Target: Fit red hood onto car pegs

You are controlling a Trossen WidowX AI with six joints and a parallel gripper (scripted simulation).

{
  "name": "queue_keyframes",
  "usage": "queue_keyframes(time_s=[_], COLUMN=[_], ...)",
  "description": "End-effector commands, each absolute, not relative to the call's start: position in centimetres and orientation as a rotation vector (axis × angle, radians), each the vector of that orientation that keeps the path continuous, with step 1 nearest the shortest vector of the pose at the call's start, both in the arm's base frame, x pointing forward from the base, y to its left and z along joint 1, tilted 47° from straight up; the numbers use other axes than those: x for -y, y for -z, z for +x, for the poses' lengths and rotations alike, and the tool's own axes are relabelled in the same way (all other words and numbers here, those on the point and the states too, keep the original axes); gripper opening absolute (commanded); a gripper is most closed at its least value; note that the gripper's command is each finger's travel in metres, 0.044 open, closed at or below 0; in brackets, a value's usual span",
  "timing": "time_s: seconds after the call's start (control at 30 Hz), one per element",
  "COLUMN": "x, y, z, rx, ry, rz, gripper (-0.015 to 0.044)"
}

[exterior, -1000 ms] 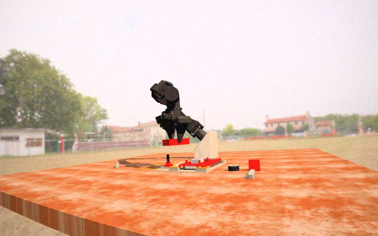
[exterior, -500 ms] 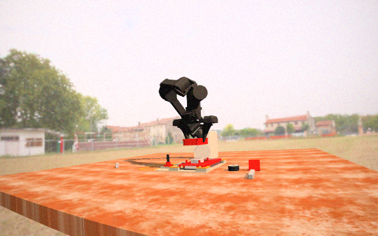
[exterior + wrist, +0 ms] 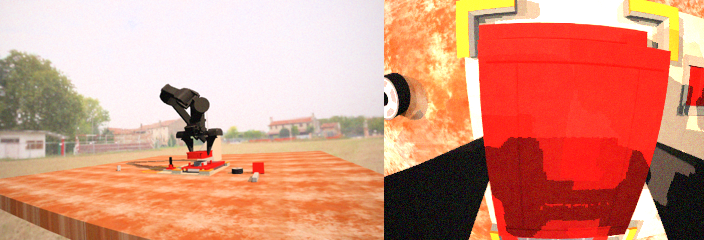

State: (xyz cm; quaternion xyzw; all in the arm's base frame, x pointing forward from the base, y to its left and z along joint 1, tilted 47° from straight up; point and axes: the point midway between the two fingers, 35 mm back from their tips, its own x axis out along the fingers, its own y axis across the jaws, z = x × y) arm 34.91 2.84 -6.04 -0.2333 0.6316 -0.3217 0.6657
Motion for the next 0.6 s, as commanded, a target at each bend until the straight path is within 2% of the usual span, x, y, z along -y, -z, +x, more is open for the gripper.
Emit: queue_keyframes(time_s=[0.0, 0.57], x=[-2.35, -2.30], y=[6.64, 6.72], z=[34.85, 34.81], rx=[-1.427, -1.431], ry=[0.725, 0.724], rz=[-0.537, -0.541], gripper=[0.0000, 0.0000])
